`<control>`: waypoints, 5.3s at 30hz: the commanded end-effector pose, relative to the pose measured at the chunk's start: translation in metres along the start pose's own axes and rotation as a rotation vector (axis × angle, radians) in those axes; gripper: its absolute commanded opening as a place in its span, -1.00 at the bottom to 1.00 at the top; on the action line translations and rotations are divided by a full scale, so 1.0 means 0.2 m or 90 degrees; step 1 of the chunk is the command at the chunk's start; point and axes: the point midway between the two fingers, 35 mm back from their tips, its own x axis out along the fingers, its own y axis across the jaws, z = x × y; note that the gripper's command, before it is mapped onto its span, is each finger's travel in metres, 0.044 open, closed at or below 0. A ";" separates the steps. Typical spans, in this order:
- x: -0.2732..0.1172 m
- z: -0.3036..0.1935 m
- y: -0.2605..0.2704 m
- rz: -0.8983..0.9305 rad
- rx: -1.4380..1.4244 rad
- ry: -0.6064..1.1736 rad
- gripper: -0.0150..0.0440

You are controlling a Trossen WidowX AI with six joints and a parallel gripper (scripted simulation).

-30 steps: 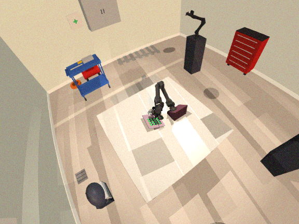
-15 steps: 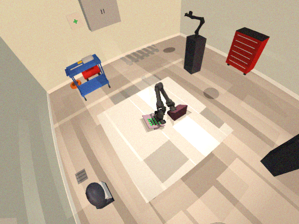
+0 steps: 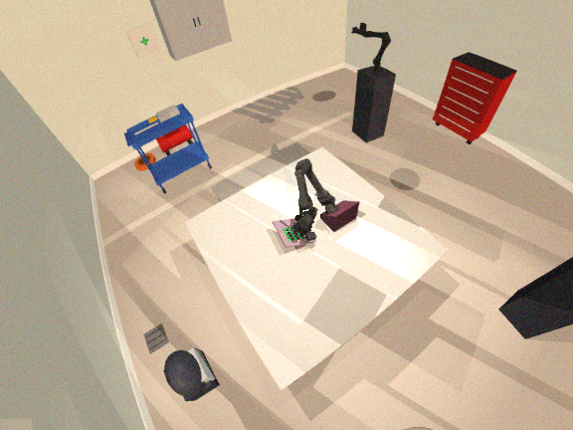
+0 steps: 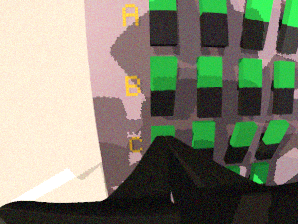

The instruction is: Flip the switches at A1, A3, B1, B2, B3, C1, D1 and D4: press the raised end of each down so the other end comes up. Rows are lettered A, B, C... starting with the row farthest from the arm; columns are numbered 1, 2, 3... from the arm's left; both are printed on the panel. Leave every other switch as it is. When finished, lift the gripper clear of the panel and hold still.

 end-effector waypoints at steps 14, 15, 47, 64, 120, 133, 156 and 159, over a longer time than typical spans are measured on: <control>0.03 -0.02 0.00 -0.007 -0.011 0.002 -0.49; 0.03 -0.02 0.00 -0.007 -0.011 0.002 -0.49; 0.05 -0.02 0.00 -0.007 -0.011 0.002 -0.49; 0.06 -0.02 0.00 -0.007 -0.011 0.002 -0.49; 0.04 -0.22 -0.01 -0.007 -0.012 0.003 -0.49; 0.04 -0.22 -0.01 -0.007 -0.012 0.003 -0.49; 0.05 -0.22 -0.01 -0.007 -0.012 0.003 -0.49; 0.05 -0.22 -0.01 -0.007 -0.012 0.003 -0.49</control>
